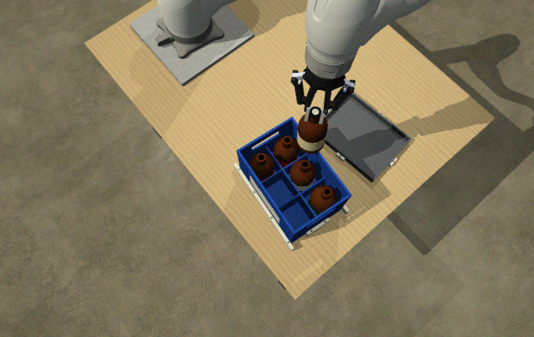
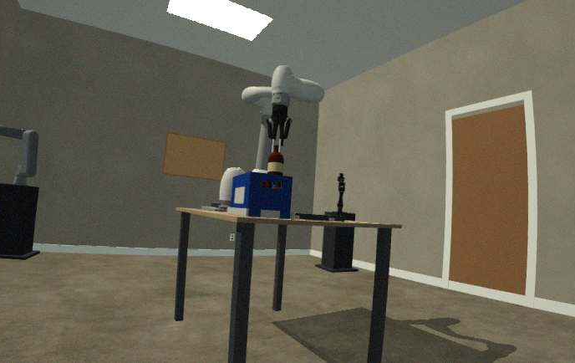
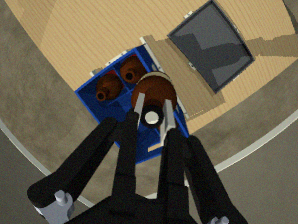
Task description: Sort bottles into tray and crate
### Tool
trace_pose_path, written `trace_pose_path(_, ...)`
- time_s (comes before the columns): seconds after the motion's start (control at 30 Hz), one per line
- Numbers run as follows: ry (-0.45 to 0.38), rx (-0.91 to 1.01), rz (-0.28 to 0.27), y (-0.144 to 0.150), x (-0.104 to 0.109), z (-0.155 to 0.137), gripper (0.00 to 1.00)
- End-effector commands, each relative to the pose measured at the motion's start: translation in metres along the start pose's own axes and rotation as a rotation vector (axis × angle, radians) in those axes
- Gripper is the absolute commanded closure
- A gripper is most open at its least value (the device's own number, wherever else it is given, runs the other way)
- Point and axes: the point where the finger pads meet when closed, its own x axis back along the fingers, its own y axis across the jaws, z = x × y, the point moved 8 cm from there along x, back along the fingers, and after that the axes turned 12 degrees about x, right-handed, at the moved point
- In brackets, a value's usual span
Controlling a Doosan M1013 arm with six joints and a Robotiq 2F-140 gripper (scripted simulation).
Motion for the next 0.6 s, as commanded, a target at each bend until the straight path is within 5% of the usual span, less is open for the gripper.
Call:
trace_pose_path(0.0,0.000,0.000,0.000,0.004,0.000,0.005,1.00)
trace_pose_path(0.57,0.000,0.000,0.000,0.028,0.000,0.021,1.00)
